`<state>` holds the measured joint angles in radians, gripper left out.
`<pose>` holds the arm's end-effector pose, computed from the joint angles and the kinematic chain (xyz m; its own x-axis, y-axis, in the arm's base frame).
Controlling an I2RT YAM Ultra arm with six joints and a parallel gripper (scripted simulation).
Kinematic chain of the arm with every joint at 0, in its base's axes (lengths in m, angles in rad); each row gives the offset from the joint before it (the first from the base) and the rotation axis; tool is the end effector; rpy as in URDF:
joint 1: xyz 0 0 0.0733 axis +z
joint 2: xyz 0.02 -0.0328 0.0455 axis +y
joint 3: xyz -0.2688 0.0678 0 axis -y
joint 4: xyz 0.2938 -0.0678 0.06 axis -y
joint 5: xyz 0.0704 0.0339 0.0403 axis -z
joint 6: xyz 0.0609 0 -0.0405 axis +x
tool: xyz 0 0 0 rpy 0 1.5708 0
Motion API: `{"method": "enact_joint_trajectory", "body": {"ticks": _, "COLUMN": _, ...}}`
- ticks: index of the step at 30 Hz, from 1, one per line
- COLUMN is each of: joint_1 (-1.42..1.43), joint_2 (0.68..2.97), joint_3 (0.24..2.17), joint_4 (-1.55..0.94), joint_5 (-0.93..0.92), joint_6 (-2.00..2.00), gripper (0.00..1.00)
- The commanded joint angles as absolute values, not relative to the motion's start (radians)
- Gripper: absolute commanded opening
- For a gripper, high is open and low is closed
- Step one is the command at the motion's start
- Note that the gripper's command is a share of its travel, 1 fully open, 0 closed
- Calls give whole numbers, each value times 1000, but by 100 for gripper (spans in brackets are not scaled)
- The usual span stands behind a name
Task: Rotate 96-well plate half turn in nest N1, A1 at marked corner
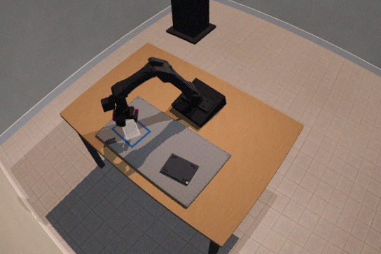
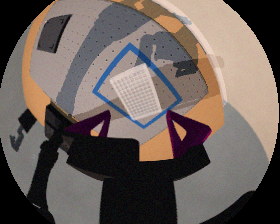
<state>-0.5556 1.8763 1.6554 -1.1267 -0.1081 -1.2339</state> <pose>0.3689 -0.2200 0.2416 -0.7496 -0.6390 -0.1725 -0.6153 0.7688 -0.1741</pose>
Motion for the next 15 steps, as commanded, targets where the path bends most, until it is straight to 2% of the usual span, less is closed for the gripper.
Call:
{"method": "enact_joint_trajectory", "body": {"ticks": 1, "joint_1": -572, "joint_2": 1847, "joint_3": 1687, "joint_4": -1148, "joint_5": -121, "joint_6": -1060, "gripper": 100}}
{"method": "enact_joint_trajectory", "body": {"ticks": 15, "joint_1": -572, "joint_2": 1847, "joint_3": 1687, "joint_4": -1148, "joint_5": -121, "joint_6": -660, "gripper": 100}}
